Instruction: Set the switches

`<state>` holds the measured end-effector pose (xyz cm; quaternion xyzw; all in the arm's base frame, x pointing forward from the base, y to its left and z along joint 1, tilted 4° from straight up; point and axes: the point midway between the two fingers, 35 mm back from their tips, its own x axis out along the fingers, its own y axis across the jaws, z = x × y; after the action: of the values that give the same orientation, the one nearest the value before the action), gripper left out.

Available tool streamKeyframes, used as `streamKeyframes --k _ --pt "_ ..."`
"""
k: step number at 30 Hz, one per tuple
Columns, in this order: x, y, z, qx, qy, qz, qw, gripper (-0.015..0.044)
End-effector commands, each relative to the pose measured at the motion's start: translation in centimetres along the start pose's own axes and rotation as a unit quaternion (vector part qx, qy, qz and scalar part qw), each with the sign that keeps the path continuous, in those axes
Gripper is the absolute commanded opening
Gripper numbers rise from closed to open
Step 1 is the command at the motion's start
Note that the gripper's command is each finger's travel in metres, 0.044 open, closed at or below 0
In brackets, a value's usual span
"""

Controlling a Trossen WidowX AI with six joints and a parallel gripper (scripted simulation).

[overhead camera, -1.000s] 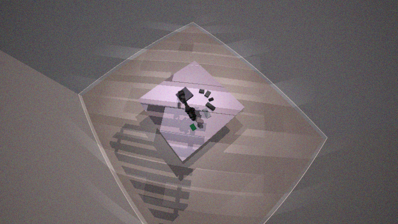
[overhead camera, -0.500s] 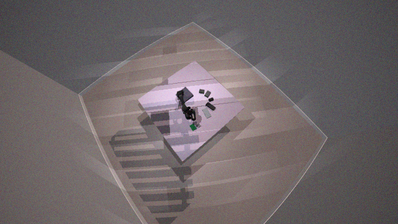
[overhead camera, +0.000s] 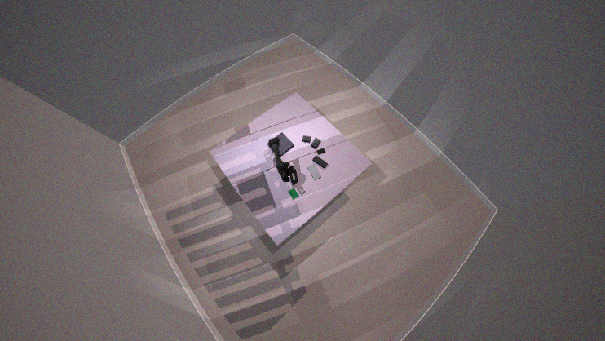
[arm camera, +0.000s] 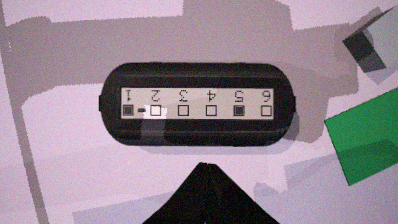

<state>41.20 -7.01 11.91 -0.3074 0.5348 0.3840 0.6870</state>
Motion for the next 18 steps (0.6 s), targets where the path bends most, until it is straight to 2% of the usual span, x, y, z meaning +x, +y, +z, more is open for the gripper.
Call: streamKeyframes --k 1,2,5,10,18 --pt "0.0 0.1 0.0 0.003 -0.003 0.002 1.0 0.0" --pt "0.0 0.1 0.0 0.003 -0.003 0.002 1.0 0.0" --pt "0.0 -0.1 0.2 -0.018 0.001 0.002 1.0 0.0079" --pt "0.4 -1.2 1.0 -0.171 0.026 0.005 0.985 0.021" --pt "1.3 -2.7 2.4 -0.414 0.065 0.024 0.908 0.042"
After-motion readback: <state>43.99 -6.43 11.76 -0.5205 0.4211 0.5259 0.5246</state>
